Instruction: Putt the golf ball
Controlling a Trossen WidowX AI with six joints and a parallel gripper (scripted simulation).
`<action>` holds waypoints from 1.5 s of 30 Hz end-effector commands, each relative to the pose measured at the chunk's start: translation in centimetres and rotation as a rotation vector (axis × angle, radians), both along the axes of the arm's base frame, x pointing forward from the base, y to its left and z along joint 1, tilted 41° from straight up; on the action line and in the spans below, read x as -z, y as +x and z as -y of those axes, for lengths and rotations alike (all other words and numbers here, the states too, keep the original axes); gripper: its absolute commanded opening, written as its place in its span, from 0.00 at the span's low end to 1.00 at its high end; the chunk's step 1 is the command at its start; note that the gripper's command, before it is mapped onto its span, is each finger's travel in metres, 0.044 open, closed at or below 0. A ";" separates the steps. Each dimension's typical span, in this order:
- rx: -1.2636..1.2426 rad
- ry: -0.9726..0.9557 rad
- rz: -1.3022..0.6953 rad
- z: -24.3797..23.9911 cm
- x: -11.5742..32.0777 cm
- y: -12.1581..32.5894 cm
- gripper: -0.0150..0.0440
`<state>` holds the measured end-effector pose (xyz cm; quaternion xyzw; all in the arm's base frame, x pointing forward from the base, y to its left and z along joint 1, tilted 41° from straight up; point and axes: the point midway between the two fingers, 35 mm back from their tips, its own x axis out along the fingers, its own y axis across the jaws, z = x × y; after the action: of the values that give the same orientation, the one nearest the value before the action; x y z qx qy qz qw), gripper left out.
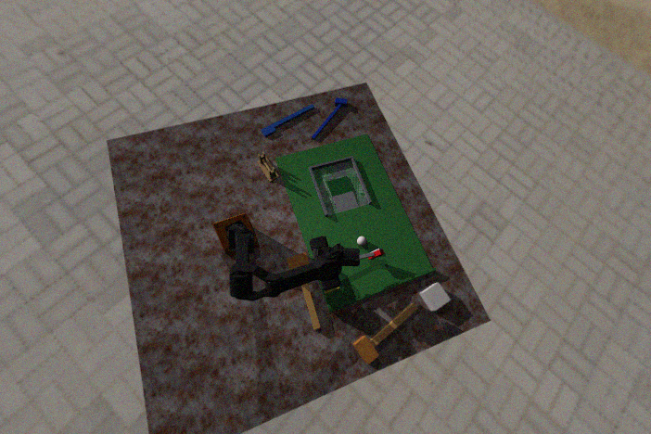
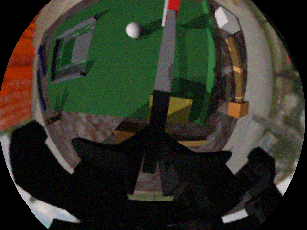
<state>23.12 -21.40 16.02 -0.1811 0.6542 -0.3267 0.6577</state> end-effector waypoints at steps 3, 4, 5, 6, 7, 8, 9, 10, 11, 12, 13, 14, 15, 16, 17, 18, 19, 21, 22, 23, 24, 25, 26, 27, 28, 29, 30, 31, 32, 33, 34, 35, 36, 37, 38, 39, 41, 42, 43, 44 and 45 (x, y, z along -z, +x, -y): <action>-0.008 0.008 -0.004 0.4 0.9 0.0 0.25; -0.008 0.008 -0.004 0.5 1.0 0.0 0.25; -0.008 0.008 -0.004 0.6 1.1 0.0 0.25; -0.008 0.007 -0.004 0.7 1.2 0.0 0.25; -0.008 0.007 -0.004 0.8 1.4 -0.1 0.25; -0.008 0.007 -0.004 0.9 1.5 -0.1 0.25; -0.008 0.007 -0.004 1.0 1.6 -0.1 0.25; -0.008 0.007 -0.004 1.1 1.7 -0.1 0.25; -0.008 0.007 -0.004 1.2 1.8 -0.1 0.25; -0.008 0.007 -0.005 1.3 2.0 -0.1 0.25; -0.008 0.007 -0.005 1.4 2.0 -0.2 0.25; -0.008 0.006 -0.005 1.5 2.1 -0.2 0.25; -0.008 0.006 -0.005 1.5 2.1 -0.2 0.25; -0.008 0.006 -0.005 1.5 2.1 -0.2 0.25; 0.002 0.000 -0.004 1.6 1.8 -0.3 0.25; 0.002 0.000 -0.004 1.6 1.8 -0.3 0.25; 0.002 0.000 -0.004 1.6 1.8 -0.3 0.25; 0.002 0.000 -0.004 1.6 1.8 -0.3 0.25; 0.002 0.000 -0.004 1.6 1.8 -0.3 0.25; 0.002 0.000 -0.004 1.6 1.8 -0.3 0.25; 0.002 0.000 -0.004 1.6 1.8 -0.3 0.25; 0.002 0.000 -0.004 1.6 1.8 -0.3 0.25; 0.002 0.000 -0.004 1.6 1.8 -0.3 0.25; 0.002 0.001 -0.004 1.8 1.6 -0.3 0.25; 0.001 0.001 -0.004 2.0 1.5 -0.3 0.25; 0.000 0.002 -0.004 2.2 1.3 -0.4 0.25; -0.002 0.003 -0.004 2.5 1.0 -0.4 0.25; -0.003 0.003 -0.004 2.8 0.8 -0.5 0.25; -0.005 0.004 -0.004 3.1 0.5 -0.6 0.25; -0.006 0.004 -0.004 3.4 0.3 -0.6 0.25; -0.007 0.004 -0.004 3.6 0.1 -0.7 0.25; -0.008 0.004 -0.004 3.7 0.1 -0.7 0.25; -0.008 0.004 -0.004 3.7 0.1 -0.7 0.25; -0.008 0.004 -0.004 3.7 0.1 -0.7 0.25; -0.008 0.004 -0.004 3.7 0.1 -0.7 0.25; -0.008 0.004 -0.004 3.7 0.1 -0.7 0.25; -0.004 0.009 -0.008 3.5 0.4 -0.8 0.25; -0.004 0.009 -0.008 3.5 0.4 -0.8 0.25; -0.004 0.009 -0.008 3.5 0.4 -0.8 0.25; -0.004 0.010 -0.008 3.4 0.6 -0.7 0.25; -0.004 0.012 -0.007 2.9 1.0 -0.5 0.25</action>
<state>22.32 -24.87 15.58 -0.1799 0.6574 -0.3231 0.6566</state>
